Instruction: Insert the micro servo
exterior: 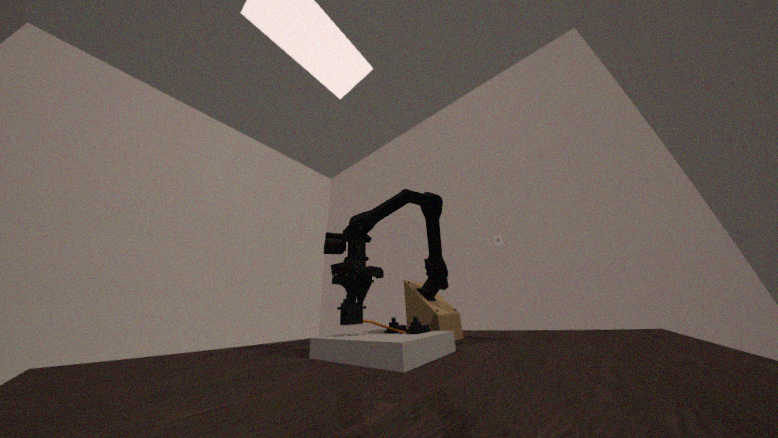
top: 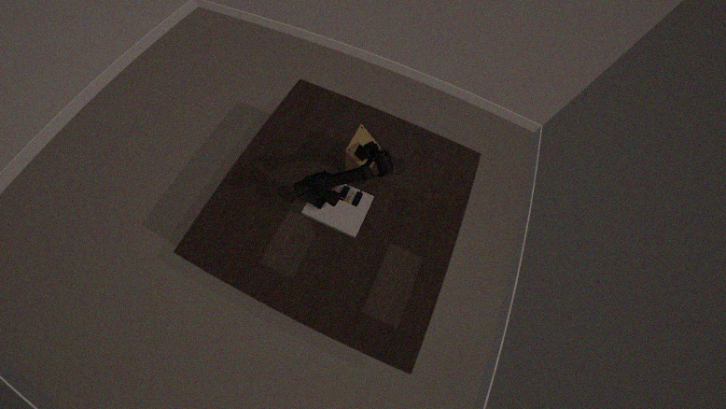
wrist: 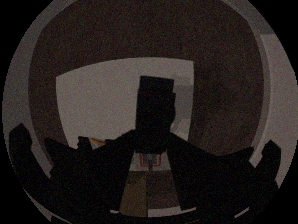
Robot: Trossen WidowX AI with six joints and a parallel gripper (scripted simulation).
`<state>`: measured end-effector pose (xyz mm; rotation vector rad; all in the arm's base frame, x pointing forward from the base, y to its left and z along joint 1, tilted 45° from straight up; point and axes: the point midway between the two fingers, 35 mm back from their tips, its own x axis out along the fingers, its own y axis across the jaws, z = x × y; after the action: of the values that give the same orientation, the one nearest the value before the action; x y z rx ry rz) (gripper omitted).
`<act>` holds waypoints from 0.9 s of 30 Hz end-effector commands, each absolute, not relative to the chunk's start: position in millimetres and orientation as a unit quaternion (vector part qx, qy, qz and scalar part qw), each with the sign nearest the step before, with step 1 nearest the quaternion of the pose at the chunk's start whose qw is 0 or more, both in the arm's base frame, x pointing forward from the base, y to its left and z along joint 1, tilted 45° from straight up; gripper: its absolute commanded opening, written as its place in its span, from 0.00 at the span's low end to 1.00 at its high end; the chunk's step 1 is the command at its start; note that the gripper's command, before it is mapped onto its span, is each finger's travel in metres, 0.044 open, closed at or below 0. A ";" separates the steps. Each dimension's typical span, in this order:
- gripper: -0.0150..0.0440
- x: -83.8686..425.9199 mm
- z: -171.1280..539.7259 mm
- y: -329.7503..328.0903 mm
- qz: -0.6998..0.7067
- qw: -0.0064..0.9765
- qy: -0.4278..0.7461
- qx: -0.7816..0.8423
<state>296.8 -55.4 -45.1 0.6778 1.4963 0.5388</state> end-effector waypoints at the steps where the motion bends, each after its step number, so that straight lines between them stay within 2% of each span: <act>1: 0.25 296.7 -45.0 -57.0 0.267 0.663 0.646 0.266; 10: 0.25 286.8 -45.4 -57.1 0.269 0.664 0.646 0.264; 27: 0.25 210.9 -48.2 -57.6 0.268 0.663 0.648 0.264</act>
<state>220.6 -55.5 -49.0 0.6085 1.4719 0.6087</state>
